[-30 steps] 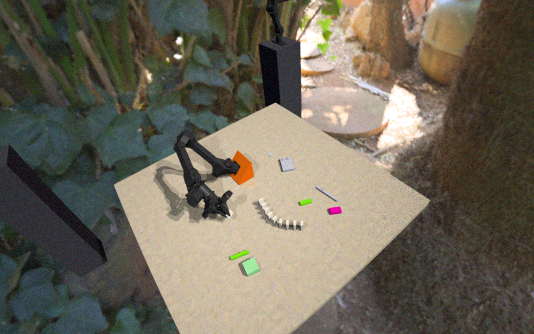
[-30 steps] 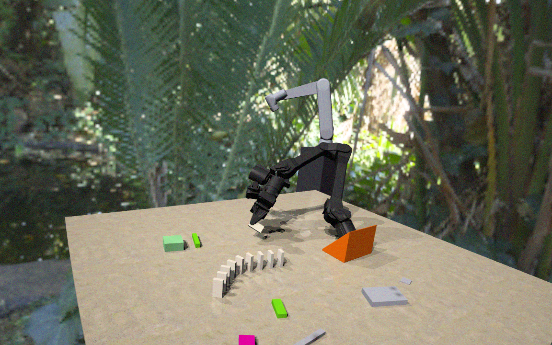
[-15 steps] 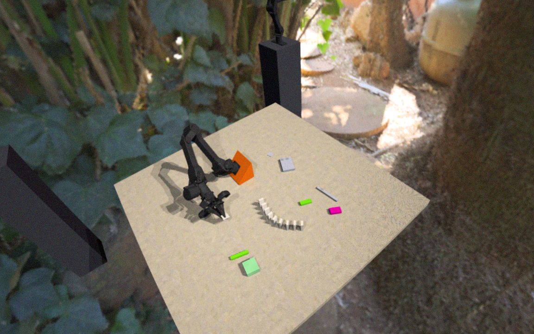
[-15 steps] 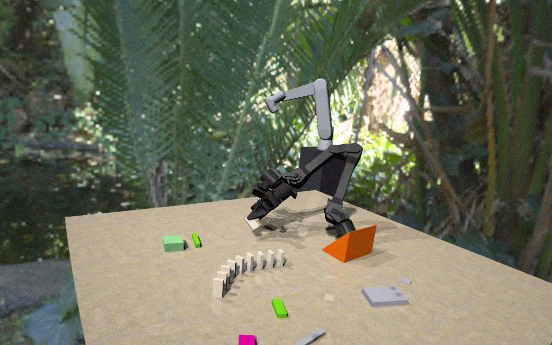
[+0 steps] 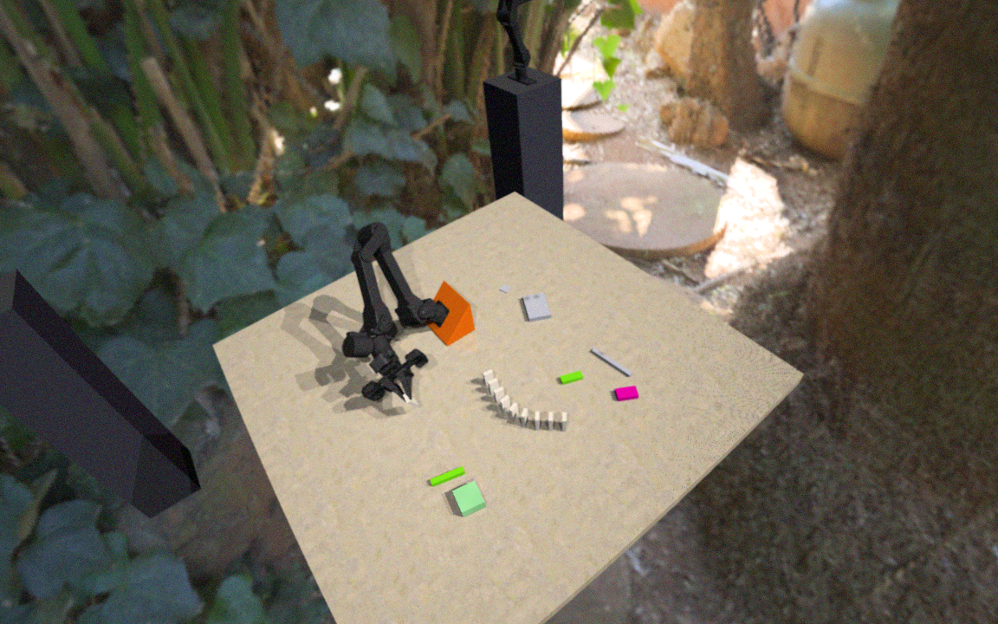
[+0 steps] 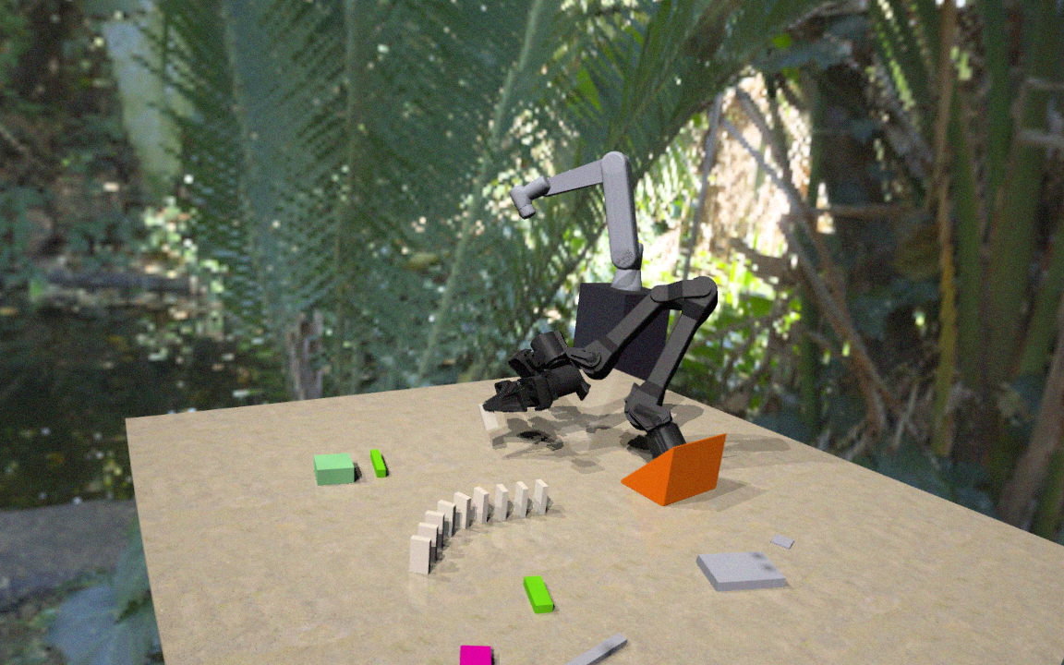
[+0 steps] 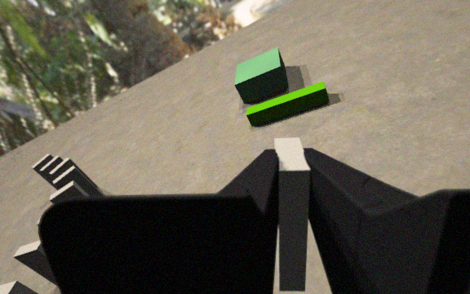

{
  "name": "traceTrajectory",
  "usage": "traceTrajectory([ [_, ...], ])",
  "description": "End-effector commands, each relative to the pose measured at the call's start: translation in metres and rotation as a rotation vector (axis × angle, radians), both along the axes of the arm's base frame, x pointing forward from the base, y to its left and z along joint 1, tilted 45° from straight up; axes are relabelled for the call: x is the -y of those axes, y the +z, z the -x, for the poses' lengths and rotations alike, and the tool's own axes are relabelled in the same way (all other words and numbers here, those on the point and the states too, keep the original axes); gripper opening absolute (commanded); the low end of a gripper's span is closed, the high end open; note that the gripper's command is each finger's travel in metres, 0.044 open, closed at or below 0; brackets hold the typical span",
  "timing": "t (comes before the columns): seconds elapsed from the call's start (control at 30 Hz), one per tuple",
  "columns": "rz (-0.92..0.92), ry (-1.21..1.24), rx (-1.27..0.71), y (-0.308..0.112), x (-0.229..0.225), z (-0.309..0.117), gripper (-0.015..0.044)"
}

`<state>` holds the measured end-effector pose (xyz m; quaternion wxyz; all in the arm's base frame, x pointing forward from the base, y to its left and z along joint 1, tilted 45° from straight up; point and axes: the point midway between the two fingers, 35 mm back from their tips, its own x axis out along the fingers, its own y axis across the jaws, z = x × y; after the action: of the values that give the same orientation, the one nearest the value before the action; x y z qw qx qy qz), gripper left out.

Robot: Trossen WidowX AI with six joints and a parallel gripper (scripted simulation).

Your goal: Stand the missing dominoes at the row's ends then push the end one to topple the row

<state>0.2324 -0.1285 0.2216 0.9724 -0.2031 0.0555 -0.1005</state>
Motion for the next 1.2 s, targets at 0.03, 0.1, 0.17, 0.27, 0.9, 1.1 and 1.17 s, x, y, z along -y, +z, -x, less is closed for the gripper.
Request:
traceTrajectory([
  [0.03, 0.137, 0.040, 0.058, 0.000, -0.007, 0.011, 0.0027],
  [0.1, 0.190, 0.053, 0.078, 0.000, -0.010, 0.016, 0.0027],
  [0.17, 0.245, 0.065, 0.095, 0.000, -0.014, 0.020, 0.0027],
  [0.27, 0.330, 0.082, 0.117, -0.001, -0.019, 0.026, 0.0027],
  [0.9, 0.402, 0.096, 0.132, -0.003, -0.024, 0.031, 0.0027],
  [1.1, 0.402, 0.096, 0.132, -0.003, -0.024, 0.031, 0.0027],
  [1.17, 0.403, 0.095, 0.131, -0.004, -0.023, 0.031, 0.0027],
])
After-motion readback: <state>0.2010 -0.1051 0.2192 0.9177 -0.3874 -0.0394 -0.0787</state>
